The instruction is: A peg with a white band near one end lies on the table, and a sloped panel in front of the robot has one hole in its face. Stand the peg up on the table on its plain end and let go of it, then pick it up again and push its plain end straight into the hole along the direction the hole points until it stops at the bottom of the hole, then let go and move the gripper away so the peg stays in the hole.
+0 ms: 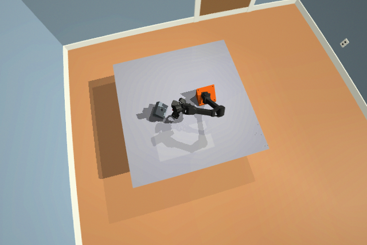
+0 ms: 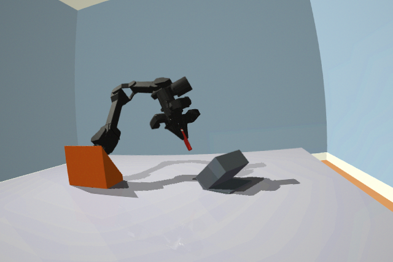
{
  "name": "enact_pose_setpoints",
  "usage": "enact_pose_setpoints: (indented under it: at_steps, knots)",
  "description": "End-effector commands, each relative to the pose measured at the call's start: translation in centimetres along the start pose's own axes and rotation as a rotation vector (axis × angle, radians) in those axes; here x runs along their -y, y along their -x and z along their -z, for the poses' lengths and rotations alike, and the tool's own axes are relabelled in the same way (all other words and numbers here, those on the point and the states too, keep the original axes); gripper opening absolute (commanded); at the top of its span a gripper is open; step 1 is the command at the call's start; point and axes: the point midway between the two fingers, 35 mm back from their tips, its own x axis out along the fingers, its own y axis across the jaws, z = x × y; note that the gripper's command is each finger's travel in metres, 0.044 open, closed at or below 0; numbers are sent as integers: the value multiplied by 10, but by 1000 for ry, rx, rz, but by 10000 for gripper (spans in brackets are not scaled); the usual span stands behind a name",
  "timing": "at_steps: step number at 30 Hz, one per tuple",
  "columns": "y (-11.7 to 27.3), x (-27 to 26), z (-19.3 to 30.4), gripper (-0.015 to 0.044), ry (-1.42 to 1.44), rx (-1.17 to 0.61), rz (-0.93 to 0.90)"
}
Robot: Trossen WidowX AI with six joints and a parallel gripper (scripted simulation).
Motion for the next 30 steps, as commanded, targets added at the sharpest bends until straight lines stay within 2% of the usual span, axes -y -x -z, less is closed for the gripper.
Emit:
enact_pose_setpoints:
  at_steps: [1, 11, 30]
  knots:
    - [-4, -2, -9, 0, -28, 31, -6]
    - [-5, -12, -27, 0, -77, 108, -41]
    - [-30, -17, -38, 0, -89, 128, -51]
